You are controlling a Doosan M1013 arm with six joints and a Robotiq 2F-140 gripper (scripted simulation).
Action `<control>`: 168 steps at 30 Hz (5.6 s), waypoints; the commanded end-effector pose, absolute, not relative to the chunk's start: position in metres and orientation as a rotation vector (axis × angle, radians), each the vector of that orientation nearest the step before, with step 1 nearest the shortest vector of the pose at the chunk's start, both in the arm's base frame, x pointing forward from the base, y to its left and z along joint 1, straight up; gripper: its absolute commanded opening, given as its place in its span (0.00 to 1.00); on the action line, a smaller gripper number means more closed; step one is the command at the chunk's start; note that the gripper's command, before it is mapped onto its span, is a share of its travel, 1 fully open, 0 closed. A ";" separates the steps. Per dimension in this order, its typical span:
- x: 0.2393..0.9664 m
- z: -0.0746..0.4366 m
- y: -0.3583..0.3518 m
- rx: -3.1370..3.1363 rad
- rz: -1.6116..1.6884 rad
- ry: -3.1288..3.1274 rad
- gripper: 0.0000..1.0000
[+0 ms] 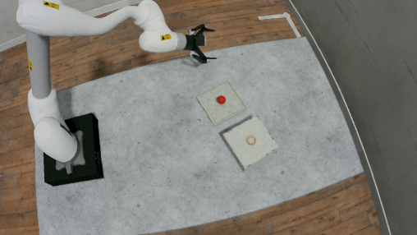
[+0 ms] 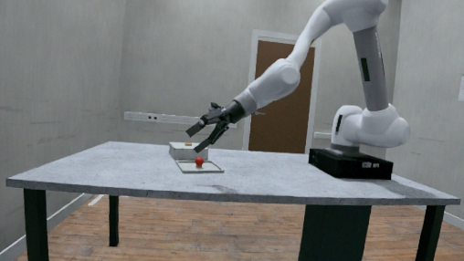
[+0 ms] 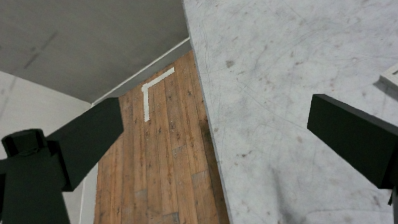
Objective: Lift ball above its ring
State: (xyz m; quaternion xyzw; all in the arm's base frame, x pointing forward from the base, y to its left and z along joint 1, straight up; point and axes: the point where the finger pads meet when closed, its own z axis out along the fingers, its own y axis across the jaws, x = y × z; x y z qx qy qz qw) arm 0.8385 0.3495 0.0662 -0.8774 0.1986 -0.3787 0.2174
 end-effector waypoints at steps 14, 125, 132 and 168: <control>0.839 0.067 0.350 -2.429 -1.050 0.550 1.00; 0.812 0.035 0.097 1.915 -0.005 2.495 1.00; 0.812 -0.056 0.097 1.909 0.000 2.496 1.00; 0.813 -0.005 0.097 1.909 0.001 2.496 0.10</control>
